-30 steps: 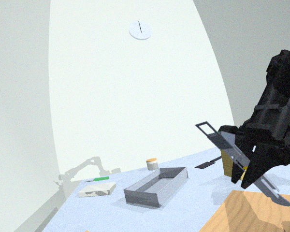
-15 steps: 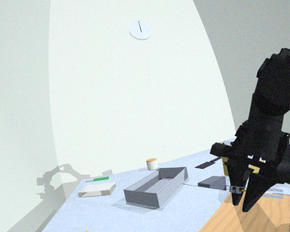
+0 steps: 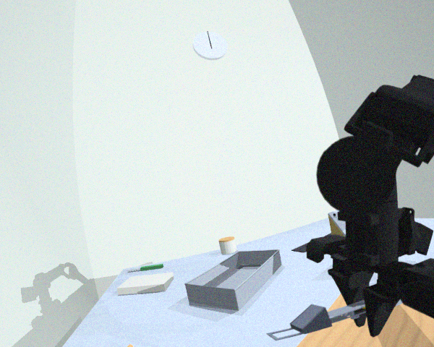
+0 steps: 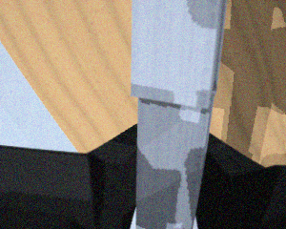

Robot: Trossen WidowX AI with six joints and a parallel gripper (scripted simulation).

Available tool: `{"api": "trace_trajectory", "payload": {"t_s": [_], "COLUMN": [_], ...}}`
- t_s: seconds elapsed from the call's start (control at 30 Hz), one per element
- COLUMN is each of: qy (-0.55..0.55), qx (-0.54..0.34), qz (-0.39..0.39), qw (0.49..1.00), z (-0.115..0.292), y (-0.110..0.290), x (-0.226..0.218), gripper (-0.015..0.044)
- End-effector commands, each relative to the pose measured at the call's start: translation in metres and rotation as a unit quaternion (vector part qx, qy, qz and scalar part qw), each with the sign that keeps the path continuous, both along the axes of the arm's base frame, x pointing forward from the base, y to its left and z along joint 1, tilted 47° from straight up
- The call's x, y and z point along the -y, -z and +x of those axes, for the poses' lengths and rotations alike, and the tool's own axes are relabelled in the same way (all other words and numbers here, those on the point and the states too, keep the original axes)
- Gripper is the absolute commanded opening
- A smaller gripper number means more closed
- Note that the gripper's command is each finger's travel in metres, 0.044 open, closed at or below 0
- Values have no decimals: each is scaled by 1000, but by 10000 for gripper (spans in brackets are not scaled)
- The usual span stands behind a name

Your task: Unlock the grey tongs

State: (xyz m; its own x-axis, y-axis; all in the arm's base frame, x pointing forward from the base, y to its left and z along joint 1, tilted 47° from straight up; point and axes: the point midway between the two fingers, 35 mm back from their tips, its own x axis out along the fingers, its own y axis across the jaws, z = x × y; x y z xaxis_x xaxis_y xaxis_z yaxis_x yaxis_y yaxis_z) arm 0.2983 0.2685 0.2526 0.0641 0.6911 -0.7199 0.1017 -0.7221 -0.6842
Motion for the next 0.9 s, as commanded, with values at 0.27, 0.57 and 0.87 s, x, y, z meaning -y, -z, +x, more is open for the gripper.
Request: {"api": "trace_trajectory", "payload": {"t_s": [0.27,0.57,0.87], "qy": [-34,-34,-34], "qx": [-64,-64,-64], "qz": [28,28,28], "qw": [997,997,997], "z": [3,3,2], "y": [4,6,15], "x": [-6,-7,-18], "gripper": [-150,-150,-150]}}
